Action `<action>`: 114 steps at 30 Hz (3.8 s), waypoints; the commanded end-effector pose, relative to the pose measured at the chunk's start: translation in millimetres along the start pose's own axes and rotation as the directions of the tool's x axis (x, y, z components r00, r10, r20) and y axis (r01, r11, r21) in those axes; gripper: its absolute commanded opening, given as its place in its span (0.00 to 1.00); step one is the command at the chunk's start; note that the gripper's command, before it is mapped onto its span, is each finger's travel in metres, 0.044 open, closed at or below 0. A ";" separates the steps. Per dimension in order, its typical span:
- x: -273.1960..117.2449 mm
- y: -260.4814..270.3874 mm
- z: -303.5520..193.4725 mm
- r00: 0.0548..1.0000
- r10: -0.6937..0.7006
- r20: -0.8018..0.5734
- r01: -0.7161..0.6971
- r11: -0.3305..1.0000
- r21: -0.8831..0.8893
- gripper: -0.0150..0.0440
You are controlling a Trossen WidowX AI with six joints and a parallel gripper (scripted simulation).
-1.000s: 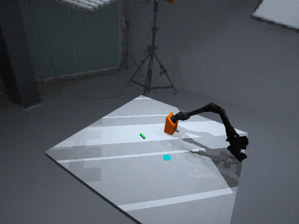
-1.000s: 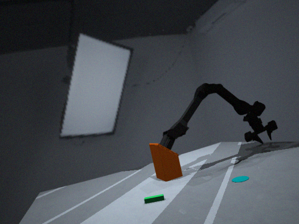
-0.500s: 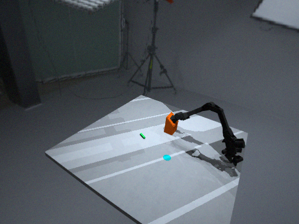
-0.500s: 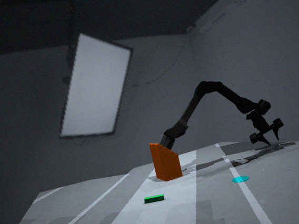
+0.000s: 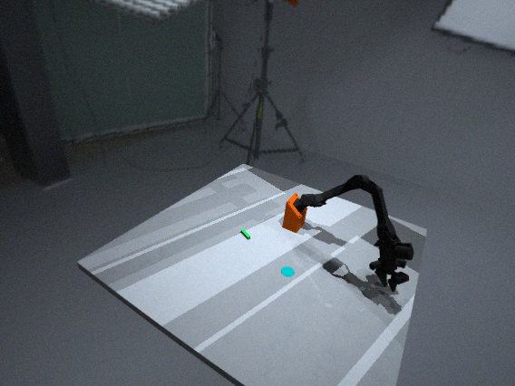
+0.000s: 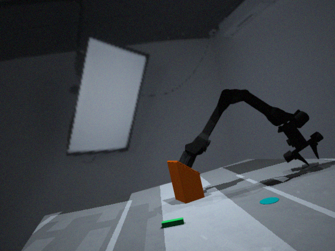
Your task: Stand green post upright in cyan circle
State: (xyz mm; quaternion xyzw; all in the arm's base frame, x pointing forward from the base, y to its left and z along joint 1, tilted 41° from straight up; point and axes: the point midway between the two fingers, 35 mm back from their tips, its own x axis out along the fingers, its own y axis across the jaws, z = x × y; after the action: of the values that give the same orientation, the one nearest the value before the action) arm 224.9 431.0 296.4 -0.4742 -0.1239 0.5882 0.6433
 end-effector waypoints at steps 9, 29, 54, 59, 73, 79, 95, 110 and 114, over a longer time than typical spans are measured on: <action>-12.3 -5.1 -48.2 0.996 0.002 -0.089 -0.009 0.997 -0.075 0.65; -20.6 1.7 -136.6 0.965 0.056 -0.255 -0.105 0.977 -0.186 0.65; -69.0 37.9 -302.5 0.853 0.244 -0.462 -0.241 0.968 0.066 0.65; -84.2 49.4 -330.9 0.828 0.284 -0.483 -0.255 0.959 0.126 0.65; -132.7 88.1 -399.2 0.768 0.394 -0.505 -0.269 0.914 0.304 0.65; -155.3 107.3 -423.0 0.748 0.437 -0.500 -0.264 0.887 0.379 0.65; -216.7 164.0 -469.5 0.720 0.529 -0.448 -0.226 0.790 0.570 0.65; -271.2 221.0 -491.7 0.731 0.574 -0.368 -0.164 0.672 0.722 0.65; -284.7 236.3 -494.4 0.740 0.577 -0.344 -0.145 0.637 0.757 0.65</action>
State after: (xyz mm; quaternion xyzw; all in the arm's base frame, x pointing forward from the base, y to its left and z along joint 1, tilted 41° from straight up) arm 359.7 -71.0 -17.6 -0.3871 0.3911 0.5436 0.6338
